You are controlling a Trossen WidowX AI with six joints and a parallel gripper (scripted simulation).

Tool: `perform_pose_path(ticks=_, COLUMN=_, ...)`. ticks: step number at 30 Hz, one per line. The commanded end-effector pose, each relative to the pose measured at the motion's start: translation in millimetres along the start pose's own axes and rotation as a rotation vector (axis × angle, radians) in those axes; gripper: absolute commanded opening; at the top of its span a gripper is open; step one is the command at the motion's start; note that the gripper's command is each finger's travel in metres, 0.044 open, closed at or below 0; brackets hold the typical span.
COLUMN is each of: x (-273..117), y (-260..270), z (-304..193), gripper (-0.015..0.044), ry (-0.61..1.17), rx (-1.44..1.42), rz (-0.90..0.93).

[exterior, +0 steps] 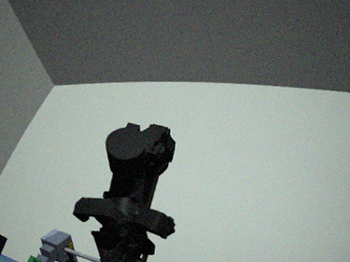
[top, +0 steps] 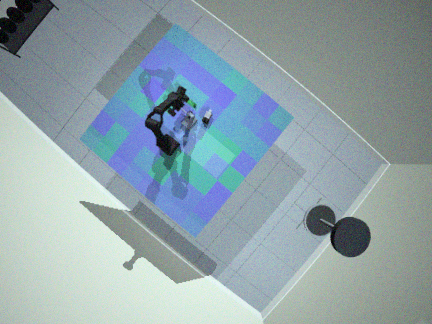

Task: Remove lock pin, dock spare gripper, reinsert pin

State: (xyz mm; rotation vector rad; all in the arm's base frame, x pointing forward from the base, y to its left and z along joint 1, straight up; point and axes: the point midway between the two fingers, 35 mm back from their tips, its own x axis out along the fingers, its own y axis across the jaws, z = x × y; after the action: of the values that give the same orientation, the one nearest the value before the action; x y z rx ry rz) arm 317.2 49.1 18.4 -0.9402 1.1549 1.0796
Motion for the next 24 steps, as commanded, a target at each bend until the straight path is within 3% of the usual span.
perform_pose_path(ticks=1, x=1, y=0, z=3, gripper=0.0, ry=0.001, rx=0.0, rz=-0.001)
perform_pose_path(ticks=24, x=3, y=0, z=24, gripper=0.0, ry=0.004, rx=0.001, rz=0.001)
